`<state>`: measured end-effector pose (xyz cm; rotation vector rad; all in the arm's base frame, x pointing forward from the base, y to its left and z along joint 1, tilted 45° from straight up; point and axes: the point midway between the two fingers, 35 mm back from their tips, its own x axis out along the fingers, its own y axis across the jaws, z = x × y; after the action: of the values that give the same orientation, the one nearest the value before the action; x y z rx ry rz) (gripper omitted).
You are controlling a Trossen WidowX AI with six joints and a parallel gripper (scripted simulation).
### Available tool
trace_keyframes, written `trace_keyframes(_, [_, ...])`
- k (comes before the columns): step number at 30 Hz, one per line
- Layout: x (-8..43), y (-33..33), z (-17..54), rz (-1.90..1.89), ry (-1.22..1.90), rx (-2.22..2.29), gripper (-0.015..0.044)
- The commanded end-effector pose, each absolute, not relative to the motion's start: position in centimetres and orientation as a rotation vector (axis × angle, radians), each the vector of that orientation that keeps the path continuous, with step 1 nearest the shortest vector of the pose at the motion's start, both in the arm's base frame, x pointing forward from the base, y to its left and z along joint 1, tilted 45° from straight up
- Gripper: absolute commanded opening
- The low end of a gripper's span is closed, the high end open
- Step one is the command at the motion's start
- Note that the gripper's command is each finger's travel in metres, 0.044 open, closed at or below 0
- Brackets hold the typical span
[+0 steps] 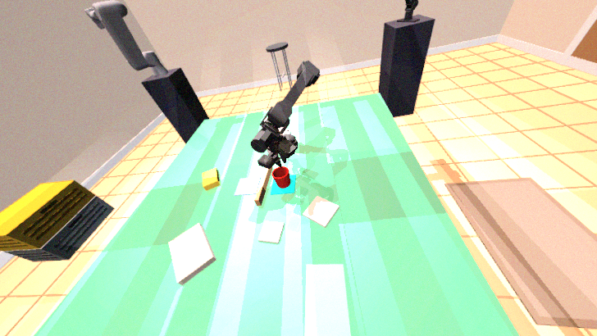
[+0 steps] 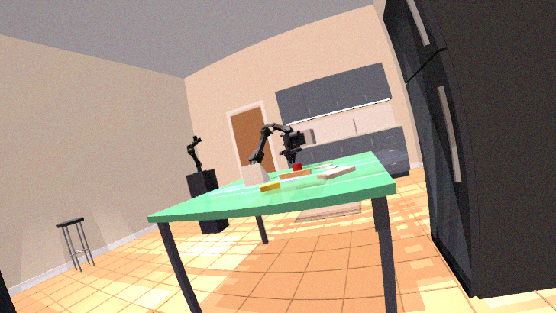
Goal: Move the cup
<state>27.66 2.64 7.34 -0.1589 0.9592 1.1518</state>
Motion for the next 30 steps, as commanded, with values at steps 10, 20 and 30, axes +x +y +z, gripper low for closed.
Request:
trace_keyframes(10, [27.5, 2.4, 7.6, 1.150, 0.958, -0.160, 0.0285])
trace_keyframes(20, [27.4, 0.8, 9.0, 1.147, 0.957, -0.166, 0.0440])
trace_keyframes(30, [26.7, -2.0, 11.9, 1.145, 0.952, -0.174, 0.0440])
